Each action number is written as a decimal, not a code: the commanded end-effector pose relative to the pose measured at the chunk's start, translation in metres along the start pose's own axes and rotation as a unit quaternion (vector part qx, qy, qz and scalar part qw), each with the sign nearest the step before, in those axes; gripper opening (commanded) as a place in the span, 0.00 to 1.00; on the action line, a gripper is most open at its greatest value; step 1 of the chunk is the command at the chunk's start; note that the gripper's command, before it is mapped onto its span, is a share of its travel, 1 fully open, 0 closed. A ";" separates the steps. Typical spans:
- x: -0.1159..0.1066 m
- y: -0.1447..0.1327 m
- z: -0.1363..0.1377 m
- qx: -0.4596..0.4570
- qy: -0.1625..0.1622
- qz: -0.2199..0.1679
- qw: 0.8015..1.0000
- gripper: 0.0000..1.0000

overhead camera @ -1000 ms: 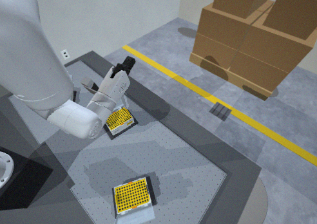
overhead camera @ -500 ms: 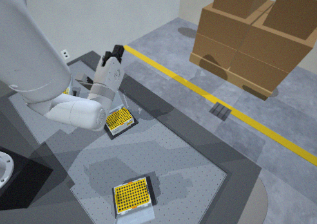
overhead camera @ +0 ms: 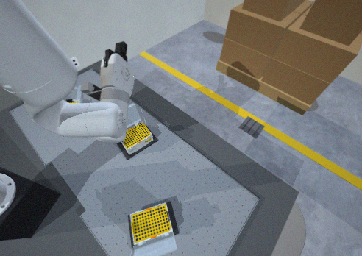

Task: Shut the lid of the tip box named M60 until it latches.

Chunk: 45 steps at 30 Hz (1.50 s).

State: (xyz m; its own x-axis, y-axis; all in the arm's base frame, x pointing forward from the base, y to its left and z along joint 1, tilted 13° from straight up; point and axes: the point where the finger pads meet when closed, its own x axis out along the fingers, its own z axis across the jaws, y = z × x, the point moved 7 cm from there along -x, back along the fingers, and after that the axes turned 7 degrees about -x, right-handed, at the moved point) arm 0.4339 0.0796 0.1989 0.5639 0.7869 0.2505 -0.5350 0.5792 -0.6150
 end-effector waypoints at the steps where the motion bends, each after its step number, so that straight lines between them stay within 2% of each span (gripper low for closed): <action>1: 0.007 0.005 0.010 -0.032 -0.016 0.038 0.999 0.00; 10: 0.015 0.019 0.028 -0.113 -0.056 0.125 0.984 0.00; 13: 0.015 0.021 0.030 -0.123 -0.062 0.136 0.981 0.00; 20: 0.016 0.030 0.043 -0.196 -0.100 0.207 0.953 0.00; 27: 0.011 0.040 0.054 -0.270 -0.142 0.274 0.912 0.00; 29: 0.011 0.040 0.054 -0.270 -0.142 0.274 0.912 0.00; 36: 0.003 0.045 0.061 -0.341 -0.185 0.335 0.859 0.00; 42: 0.000 0.044 0.065 -0.399 -0.222 0.382 0.804 0.00; 44: -0.008 0.044 0.066 -0.417 -0.234 0.397 0.783 0.00; 45: -0.008 0.044 0.066 -0.417 -0.234 0.397 0.783 0.00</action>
State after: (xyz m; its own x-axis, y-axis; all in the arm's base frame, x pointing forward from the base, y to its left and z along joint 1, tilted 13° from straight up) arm 0.3698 0.1169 0.2179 -0.0953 0.9580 -0.2705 0.0191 -0.2700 -0.9627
